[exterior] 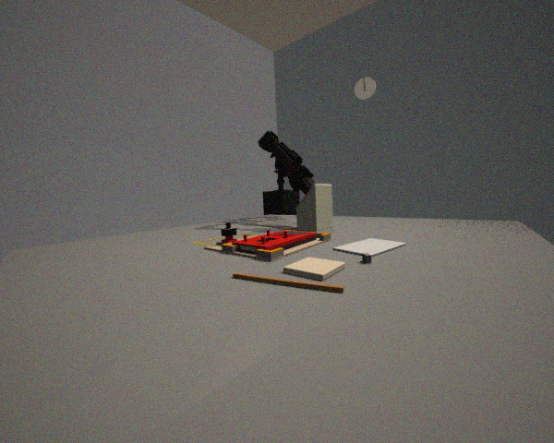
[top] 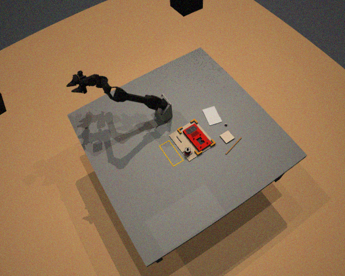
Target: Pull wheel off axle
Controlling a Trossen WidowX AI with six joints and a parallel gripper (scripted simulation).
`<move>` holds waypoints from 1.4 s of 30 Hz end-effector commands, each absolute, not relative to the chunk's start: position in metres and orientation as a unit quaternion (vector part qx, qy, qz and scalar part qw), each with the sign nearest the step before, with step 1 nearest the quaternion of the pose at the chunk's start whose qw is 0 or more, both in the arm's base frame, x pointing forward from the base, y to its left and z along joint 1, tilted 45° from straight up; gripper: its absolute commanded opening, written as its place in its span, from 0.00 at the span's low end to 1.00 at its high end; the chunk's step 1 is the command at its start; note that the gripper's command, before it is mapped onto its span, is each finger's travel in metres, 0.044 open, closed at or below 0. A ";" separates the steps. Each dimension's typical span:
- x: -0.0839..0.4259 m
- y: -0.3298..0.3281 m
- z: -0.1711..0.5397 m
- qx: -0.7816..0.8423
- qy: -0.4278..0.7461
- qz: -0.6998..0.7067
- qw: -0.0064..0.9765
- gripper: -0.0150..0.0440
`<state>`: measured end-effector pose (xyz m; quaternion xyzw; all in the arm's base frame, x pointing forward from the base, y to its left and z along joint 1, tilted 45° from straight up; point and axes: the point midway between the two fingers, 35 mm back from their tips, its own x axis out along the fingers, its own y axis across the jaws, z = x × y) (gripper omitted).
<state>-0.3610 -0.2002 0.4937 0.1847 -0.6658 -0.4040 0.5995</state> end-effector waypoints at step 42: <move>-0.129 -0.448 0.470 0.365 -0.664 -0.329 0.563 0.76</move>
